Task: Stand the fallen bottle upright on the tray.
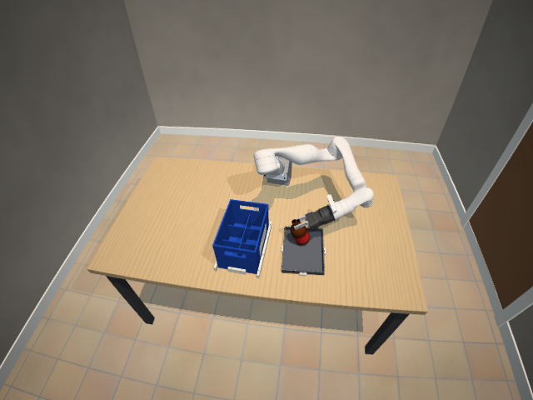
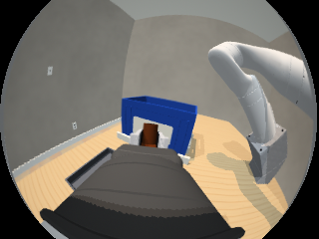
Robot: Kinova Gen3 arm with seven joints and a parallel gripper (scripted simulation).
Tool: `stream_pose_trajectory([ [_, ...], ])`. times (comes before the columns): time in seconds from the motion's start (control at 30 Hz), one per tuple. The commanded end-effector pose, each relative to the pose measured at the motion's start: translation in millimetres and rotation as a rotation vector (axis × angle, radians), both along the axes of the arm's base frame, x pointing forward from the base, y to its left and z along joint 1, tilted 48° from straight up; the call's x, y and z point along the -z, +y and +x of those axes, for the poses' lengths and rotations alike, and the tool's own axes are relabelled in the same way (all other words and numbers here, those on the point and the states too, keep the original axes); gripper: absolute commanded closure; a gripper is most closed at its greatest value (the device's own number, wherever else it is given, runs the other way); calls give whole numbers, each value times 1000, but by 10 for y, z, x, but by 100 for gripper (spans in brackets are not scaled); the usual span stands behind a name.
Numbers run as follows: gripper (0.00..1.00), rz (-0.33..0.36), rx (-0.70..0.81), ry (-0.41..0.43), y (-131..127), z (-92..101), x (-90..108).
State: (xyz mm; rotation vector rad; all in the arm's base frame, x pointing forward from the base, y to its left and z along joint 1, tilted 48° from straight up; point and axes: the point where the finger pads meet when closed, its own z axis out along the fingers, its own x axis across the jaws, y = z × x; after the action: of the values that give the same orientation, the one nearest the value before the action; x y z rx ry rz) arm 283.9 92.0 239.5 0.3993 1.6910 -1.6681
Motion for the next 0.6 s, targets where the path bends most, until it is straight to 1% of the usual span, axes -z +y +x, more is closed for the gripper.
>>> stream_pose_trajectory([
  [0.0, 100, 2, -11, -5, 9, 43, 18],
  [0.57, 100, 2, -11, -5, 7, 55, 30],
])
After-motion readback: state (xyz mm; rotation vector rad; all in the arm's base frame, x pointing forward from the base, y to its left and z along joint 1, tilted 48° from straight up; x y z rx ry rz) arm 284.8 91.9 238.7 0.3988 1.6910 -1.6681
